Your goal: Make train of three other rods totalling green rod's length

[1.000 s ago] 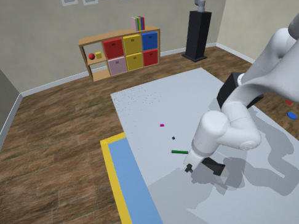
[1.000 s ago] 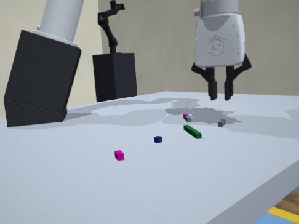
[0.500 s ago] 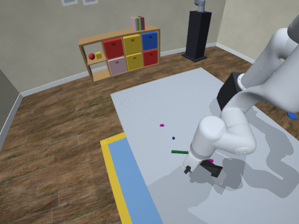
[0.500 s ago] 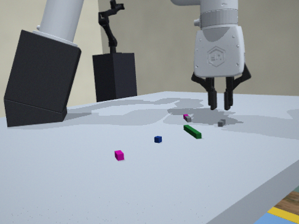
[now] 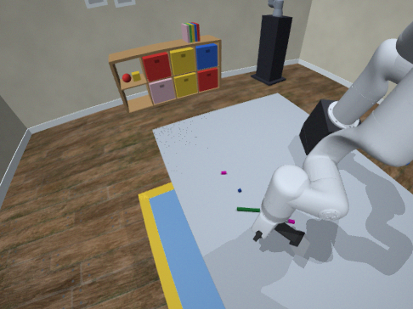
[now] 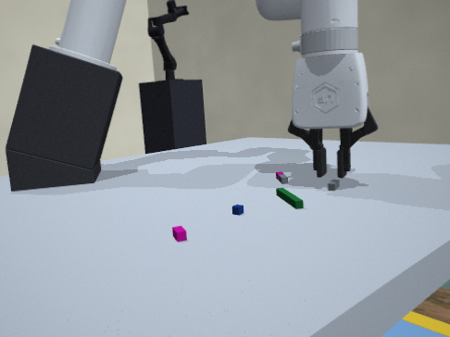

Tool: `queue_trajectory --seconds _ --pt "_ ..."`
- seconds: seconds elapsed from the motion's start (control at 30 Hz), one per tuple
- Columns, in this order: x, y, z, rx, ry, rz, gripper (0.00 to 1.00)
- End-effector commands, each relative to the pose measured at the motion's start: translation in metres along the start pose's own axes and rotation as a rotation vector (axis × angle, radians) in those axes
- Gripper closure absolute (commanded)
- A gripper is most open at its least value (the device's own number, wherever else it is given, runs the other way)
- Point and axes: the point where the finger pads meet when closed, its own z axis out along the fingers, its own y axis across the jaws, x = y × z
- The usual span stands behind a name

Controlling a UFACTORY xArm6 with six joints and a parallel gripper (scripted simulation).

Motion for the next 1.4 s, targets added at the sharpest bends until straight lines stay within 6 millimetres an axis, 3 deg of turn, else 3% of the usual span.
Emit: queue_trajectory --seconds 0.0,1.37 --pt "-0.0001 0.0015 0.0010 -0.003 0.000 0.000 0.76" --pt "-0.0002 0.0014 0.0031 -0.003 0.000 0.000 0.76"
